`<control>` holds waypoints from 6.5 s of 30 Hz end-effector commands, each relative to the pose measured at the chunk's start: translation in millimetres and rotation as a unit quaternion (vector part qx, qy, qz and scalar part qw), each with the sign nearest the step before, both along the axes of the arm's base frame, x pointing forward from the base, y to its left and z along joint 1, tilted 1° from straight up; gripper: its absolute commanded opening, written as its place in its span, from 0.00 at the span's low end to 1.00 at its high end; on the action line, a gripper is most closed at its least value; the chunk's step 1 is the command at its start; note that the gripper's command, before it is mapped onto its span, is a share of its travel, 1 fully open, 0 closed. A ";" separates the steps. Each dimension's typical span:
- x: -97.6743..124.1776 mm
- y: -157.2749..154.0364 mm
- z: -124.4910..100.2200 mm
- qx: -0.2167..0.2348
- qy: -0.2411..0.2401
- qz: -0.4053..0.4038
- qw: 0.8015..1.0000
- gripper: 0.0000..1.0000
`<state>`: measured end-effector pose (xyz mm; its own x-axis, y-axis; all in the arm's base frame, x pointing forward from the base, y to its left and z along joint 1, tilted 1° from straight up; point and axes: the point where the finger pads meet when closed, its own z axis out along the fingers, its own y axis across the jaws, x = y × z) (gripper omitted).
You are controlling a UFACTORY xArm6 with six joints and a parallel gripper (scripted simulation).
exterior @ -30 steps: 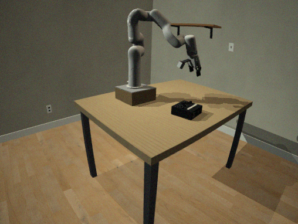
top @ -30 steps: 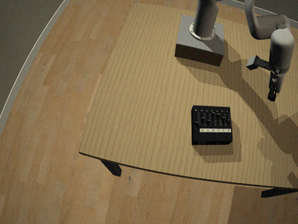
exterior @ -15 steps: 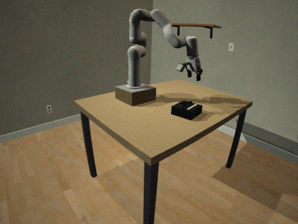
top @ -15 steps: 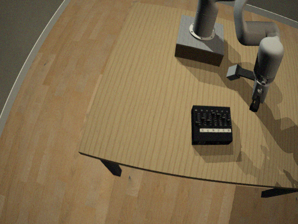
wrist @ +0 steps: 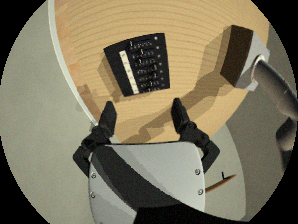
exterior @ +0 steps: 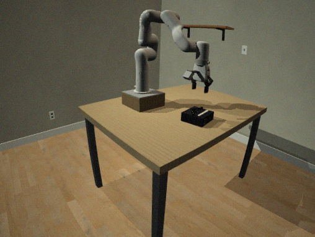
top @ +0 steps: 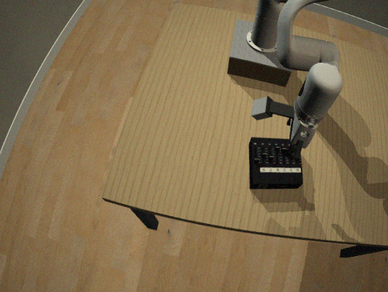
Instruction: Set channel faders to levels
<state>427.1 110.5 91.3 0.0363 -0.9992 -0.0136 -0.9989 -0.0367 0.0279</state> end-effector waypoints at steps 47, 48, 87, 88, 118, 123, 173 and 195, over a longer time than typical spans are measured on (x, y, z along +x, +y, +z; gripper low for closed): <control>-29.6 15.6 -60.8 -0.018 -0.111 0.607 0.787 1.00; -30.8 14.4 -61.9 -0.023 -0.113 0.625 0.772 1.00; -35.9 8.6 -66.1 -0.051 -0.140 0.767 0.625 1.00; -35.9 8.6 -66.1 -0.051 -0.140 0.767 0.625 1.00; -35.9 8.6 -66.1 -0.051 -0.140 0.767 0.625 1.00; -35.9 8.7 -66.1 -0.050 -0.140 0.766 0.625 1.00; 3.3 -2.4 0.8 0.002 -0.006 0.011 1.000 1.00; -1.0 3.4 -4.7 0.012 -0.009 0.061 0.998 1.00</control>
